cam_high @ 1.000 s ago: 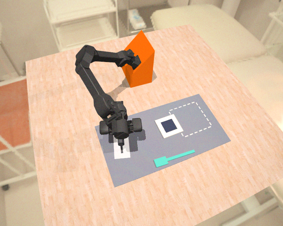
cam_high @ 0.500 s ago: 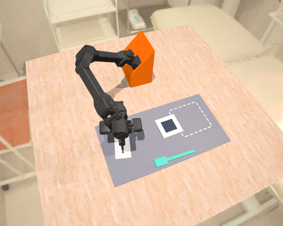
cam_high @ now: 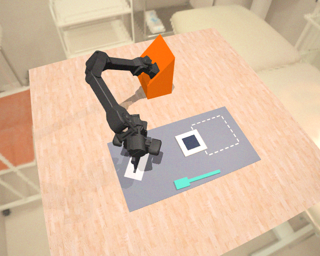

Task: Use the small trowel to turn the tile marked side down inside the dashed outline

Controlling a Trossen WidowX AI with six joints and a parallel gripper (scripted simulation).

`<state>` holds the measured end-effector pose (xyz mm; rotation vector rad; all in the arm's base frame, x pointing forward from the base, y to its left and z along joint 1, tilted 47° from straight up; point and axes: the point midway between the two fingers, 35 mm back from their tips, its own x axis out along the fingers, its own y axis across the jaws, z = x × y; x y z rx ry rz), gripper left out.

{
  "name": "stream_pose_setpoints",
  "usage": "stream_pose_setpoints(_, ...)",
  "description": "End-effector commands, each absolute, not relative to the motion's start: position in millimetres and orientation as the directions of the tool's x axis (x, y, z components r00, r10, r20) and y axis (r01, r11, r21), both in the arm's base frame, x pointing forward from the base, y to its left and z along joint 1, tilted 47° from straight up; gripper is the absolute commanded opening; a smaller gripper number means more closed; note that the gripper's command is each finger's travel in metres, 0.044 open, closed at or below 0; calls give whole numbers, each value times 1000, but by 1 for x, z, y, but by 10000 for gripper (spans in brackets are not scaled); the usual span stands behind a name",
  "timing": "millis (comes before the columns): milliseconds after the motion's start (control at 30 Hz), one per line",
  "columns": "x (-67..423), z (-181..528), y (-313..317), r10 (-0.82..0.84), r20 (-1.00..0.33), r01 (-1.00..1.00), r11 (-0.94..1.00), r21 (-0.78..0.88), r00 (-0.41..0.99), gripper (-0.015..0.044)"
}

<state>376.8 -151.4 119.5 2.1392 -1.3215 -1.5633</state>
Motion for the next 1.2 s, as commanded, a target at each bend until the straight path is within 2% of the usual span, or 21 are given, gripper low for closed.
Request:
stream_pose_setpoints(0, 377, 119, -153, -734, -678, -650, -541, 535, 53, 130)
stream_pose_setpoints(467, 377, 119, -153, -732, -679, -899, -333, 283, 57, 130)
stream_pose_setpoints(733, 377, 119, -153, -731, -679, -908, -322, 270, 57, 130)
stream_pose_setpoints(900, 377, 119, -153, -731, -679, -908, -322, 270, 57, 261)
stream_pose_setpoints(1167, 377, 119, -153, -731, -679, -908, -322, 270, 57, 270)
